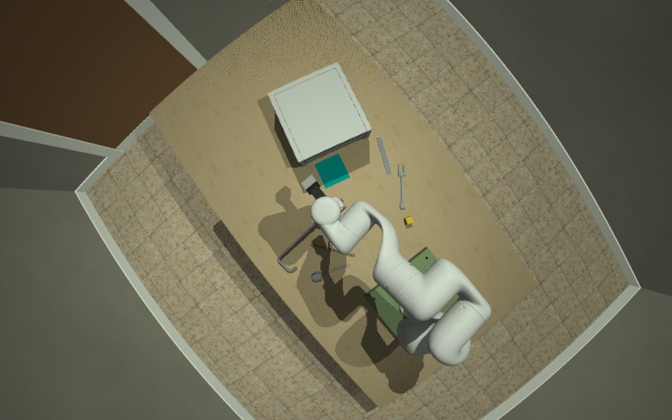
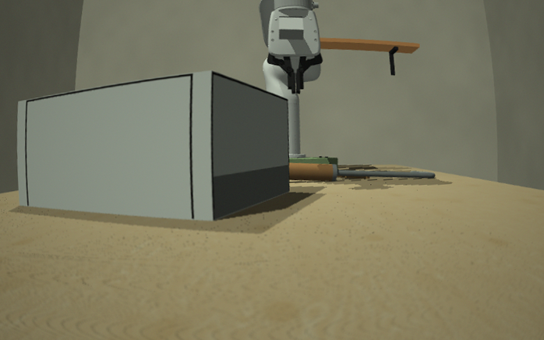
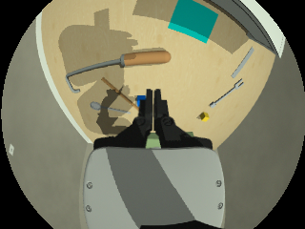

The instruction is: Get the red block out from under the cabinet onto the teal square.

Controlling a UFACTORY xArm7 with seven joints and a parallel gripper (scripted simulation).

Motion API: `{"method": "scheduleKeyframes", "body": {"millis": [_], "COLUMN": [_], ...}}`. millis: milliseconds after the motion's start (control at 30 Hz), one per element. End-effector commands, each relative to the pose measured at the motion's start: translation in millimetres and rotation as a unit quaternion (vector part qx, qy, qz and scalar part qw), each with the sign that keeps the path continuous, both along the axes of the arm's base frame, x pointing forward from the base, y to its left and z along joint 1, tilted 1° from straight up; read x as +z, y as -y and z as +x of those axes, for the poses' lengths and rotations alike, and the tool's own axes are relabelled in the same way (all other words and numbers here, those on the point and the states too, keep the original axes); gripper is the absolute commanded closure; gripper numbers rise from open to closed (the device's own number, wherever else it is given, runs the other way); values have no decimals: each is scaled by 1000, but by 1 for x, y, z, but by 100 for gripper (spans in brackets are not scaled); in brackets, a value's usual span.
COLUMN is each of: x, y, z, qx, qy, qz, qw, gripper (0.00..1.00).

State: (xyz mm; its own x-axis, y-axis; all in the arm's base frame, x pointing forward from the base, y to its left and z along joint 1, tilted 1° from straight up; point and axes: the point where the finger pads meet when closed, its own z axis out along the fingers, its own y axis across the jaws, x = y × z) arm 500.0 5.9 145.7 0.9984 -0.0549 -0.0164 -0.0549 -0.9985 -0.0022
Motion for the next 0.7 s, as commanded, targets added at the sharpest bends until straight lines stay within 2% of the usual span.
{"method": "scheduleKeyframes", "body": {"millis": [0, 667], "x": [2, 1], "y": [-1, -1], "z": [2, 2], "qx": [1, -11], "qy": [2, 2], "qz": [0, 0], "qw": [1000, 1000], "gripper": [100, 100]}}
